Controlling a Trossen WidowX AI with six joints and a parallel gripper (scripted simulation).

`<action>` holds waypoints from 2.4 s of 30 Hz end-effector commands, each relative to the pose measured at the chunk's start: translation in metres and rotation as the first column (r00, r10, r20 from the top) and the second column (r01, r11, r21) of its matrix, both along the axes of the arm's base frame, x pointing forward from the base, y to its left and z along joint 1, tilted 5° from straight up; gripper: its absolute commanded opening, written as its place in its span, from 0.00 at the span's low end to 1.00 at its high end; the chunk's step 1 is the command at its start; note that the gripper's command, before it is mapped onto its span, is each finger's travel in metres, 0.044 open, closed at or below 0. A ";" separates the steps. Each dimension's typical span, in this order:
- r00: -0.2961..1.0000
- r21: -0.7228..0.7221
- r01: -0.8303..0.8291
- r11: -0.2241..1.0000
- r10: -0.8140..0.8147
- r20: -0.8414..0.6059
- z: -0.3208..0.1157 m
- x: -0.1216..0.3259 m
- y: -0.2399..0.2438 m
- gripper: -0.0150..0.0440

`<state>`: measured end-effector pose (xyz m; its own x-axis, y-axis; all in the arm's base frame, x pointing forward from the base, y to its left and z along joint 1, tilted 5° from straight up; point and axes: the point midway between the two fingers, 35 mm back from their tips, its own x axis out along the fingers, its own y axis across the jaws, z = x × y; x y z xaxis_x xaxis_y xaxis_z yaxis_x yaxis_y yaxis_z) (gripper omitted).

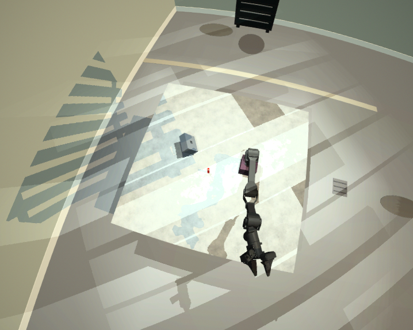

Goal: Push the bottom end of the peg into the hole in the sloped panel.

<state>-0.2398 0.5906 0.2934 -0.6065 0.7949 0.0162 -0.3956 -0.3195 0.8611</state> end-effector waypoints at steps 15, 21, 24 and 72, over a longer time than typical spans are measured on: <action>0.968 0.298 -0.064 0.952 0.132 -0.215 0.164 -0.039 -0.099 1.00; 0.911 0.417 -0.091 0.904 0.245 -0.333 0.233 -0.043 -0.161 1.00; 0.871 0.471 -0.101 0.876 0.307 -0.384 0.263 -0.041 -0.194 1.00; -0.468 0.988 0.013 0.157 0.874 -0.133 0.407 0.266 -0.640 1.00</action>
<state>0.0044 -0.0422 0.7058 0.2532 -0.3990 0.8813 0.9536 -0.0505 -0.2969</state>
